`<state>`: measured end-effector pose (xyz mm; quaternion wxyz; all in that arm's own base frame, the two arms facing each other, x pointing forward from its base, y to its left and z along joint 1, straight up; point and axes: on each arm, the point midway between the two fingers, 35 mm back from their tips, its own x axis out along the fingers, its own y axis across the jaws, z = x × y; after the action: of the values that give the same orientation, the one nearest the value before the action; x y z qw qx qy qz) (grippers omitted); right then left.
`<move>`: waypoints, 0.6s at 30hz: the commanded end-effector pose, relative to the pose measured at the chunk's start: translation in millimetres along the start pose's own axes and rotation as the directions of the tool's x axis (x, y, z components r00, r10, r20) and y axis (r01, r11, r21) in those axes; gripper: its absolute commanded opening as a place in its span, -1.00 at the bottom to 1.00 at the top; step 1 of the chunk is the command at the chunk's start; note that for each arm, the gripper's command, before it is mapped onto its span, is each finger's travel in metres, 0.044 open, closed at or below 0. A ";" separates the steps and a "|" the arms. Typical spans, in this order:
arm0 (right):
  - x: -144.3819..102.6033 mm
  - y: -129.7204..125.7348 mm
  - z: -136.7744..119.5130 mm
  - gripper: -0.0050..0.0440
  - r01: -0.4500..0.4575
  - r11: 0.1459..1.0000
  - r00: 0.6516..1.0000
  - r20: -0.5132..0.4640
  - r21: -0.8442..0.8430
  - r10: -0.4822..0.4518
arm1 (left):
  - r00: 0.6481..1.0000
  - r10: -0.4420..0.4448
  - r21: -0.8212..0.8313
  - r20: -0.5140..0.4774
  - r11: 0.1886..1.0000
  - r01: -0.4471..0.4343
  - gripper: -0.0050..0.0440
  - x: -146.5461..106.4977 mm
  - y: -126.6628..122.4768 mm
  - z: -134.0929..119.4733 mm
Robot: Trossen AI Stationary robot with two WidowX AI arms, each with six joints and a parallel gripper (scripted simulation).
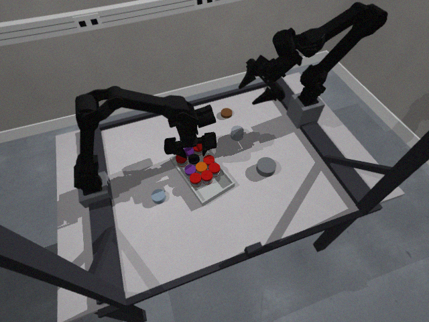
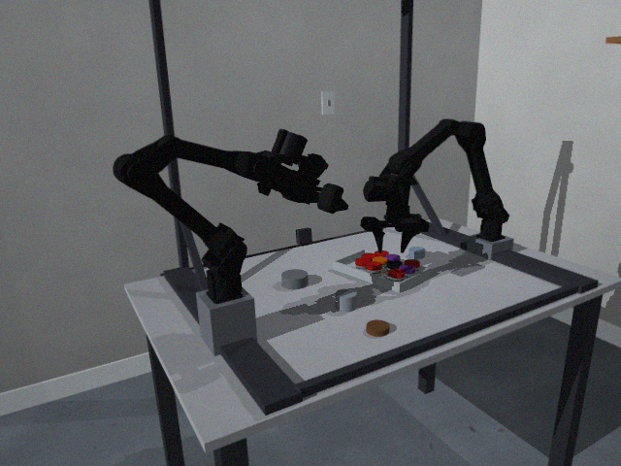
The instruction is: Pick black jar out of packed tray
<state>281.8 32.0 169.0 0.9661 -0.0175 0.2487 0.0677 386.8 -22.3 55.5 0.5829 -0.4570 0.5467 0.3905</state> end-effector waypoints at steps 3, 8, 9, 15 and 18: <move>-4.9 -0.4 5.2 1.00 0.000 1.000 1.000 0.020 -0.003 0.000 | 1.000 0.000 -0.238 -0.006 0.971 -0.001 0.51 -8.3 -10.5 5.1; -4.1 -0.4 4.1 1.00 -0.001 1.000 1.000 0.016 -0.002 0.001 | 0.999 0.039 -0.399 0.012 0.917 -0.031 0.51 -7.9 -8.4 11.1; -4.0 -0.4 4.0 1.00 -0.001 1.000 1.000 0.016 -0.002 0.001 | 0.999 0.047 -0.422 0.013 0.906 -0.037 0.51 -7.1 -7.5 11.6; -4.3 -0.3 6.9 1.00 0.000 1.000 1.000 0.021 -0.001 0.000 | 0.997 0.079 -0.502 0.024 0.863 -0.056 0.51 -5.3 -3.5 14.2; -4.3 -0.3 6.9 1.00 0.000 1.000 1.000 0.021 -0.001 0.000 | 0.995 0.092 -0.511 0.023 0.857 -0.067 0.51 -0.1 0.1 13.8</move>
<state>280.4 31.8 169.6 0.9661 -0.0175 0.2486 0.0677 387.2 -12.1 51.0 0.4395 -0.5543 0.4413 0.5521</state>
